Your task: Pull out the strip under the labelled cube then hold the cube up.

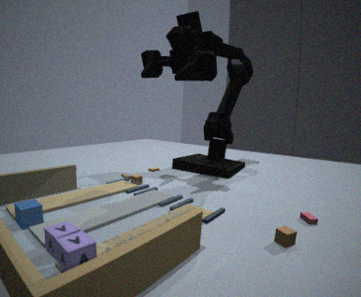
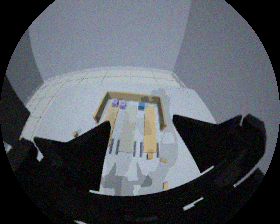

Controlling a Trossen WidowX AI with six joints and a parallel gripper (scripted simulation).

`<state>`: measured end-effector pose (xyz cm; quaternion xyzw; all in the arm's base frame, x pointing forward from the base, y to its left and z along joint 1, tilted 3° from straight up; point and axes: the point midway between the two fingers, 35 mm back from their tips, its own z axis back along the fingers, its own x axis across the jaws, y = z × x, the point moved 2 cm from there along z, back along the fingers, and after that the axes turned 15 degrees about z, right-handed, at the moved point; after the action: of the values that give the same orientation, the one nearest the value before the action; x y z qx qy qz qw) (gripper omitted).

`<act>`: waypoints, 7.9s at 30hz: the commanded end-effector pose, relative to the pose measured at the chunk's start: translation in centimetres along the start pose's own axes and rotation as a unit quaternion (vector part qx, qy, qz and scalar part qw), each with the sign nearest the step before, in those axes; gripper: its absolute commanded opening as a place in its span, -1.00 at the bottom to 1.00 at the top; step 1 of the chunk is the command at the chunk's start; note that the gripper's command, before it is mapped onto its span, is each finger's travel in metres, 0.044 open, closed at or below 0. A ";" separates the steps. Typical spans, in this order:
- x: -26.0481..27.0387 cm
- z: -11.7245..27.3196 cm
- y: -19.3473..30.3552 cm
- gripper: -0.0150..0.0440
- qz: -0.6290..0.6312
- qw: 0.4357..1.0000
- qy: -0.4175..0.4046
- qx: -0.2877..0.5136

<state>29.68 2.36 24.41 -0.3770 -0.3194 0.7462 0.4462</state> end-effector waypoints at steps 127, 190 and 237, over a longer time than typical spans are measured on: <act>16.5 -19.5 7.4 -0.49 -0.100 0.863 -0.133 0.477; 18.3 -14.9 10.3 -0.49 -0.100 0.862 -0.134 0.479; 20.4 -8.9 13.4 -0.49 -0.100 0.861 -0.134 0.481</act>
<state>26.22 16.87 3.81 0.0152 -0.0244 0.8011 0.5978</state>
